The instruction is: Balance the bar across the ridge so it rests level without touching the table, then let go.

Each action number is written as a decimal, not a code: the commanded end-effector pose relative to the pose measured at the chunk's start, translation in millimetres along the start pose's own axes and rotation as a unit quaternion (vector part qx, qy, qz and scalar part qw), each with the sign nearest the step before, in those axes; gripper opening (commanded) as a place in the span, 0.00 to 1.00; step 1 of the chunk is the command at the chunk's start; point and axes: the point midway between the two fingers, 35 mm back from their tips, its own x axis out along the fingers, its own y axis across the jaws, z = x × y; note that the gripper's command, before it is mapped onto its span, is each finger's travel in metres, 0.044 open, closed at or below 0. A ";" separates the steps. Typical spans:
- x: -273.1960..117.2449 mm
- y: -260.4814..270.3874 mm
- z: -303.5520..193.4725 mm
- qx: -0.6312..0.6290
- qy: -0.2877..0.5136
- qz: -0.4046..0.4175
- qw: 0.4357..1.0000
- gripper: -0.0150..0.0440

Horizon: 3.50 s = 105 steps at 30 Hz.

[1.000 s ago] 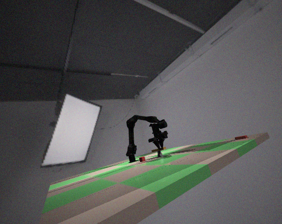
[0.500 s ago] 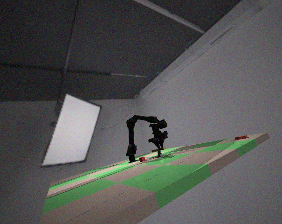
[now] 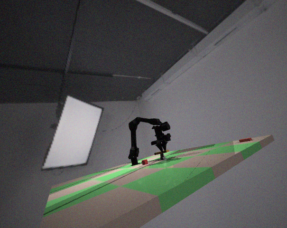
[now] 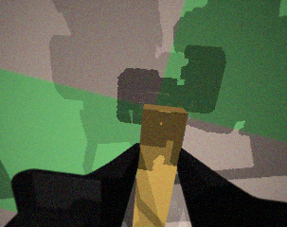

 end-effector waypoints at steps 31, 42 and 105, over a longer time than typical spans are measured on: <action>1.5 -0.2 0.3 0.002 0.000 -0.001 1.000 0.25; 1.6 -0.2 0.4 0.002 0.000 -0.001 1.000 0.25; 1.2 0.0 0.5 0.000 -0.001 0.000 1.000 0.54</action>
